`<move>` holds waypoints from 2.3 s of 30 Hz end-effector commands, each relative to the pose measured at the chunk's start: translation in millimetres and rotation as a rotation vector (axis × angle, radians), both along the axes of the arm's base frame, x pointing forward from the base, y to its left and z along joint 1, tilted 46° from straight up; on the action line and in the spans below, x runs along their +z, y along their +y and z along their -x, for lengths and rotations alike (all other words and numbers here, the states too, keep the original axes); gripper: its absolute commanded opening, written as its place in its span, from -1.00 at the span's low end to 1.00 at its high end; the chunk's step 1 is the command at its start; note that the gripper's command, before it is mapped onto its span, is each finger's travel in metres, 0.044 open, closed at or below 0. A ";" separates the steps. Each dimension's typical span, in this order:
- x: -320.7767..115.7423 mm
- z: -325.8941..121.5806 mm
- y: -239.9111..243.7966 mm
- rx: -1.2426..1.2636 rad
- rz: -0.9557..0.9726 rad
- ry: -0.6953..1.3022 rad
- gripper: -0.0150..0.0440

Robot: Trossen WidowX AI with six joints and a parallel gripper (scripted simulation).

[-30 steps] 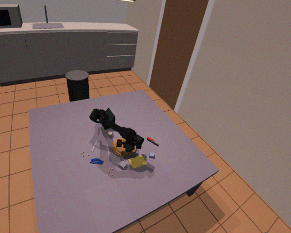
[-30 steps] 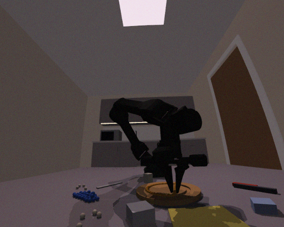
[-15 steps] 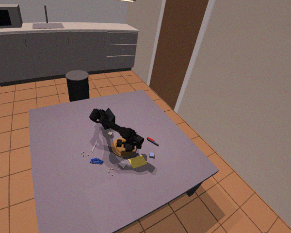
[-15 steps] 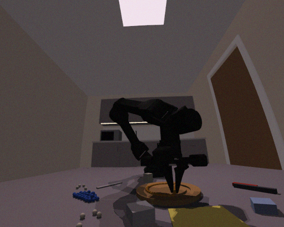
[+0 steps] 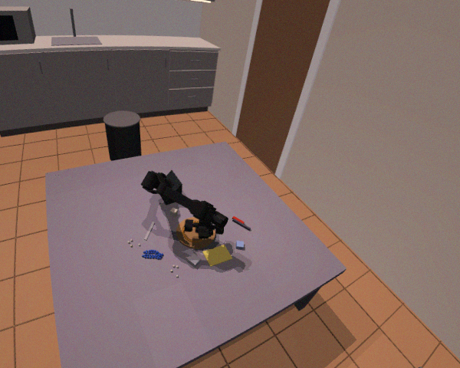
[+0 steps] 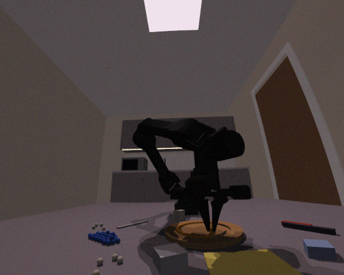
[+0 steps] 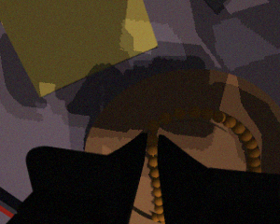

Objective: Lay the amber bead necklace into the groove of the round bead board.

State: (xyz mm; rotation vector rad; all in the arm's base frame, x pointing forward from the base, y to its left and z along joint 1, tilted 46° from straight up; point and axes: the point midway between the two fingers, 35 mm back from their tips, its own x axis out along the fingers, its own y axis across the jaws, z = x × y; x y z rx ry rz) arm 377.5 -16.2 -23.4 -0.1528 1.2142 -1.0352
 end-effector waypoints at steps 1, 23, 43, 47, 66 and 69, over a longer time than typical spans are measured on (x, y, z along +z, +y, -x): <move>1.1 -1.9 1.6 -0.003 0.001 -0.005 -0.49; -5.1 -9.7 0.3 -0.008 -0.002 -0.012 0.04; -1.6 -9.0 4.1 -0.003 0.000 -0.005 1.00; -1.6 -9.0 4.1 -0.003 0.000 -0.005 1.00; -6.9 64.3 48.2 0.313 -0.017 0.322 -0.07; -7.4 85.6 55.3 0.395 -0.017 0.411 -0.08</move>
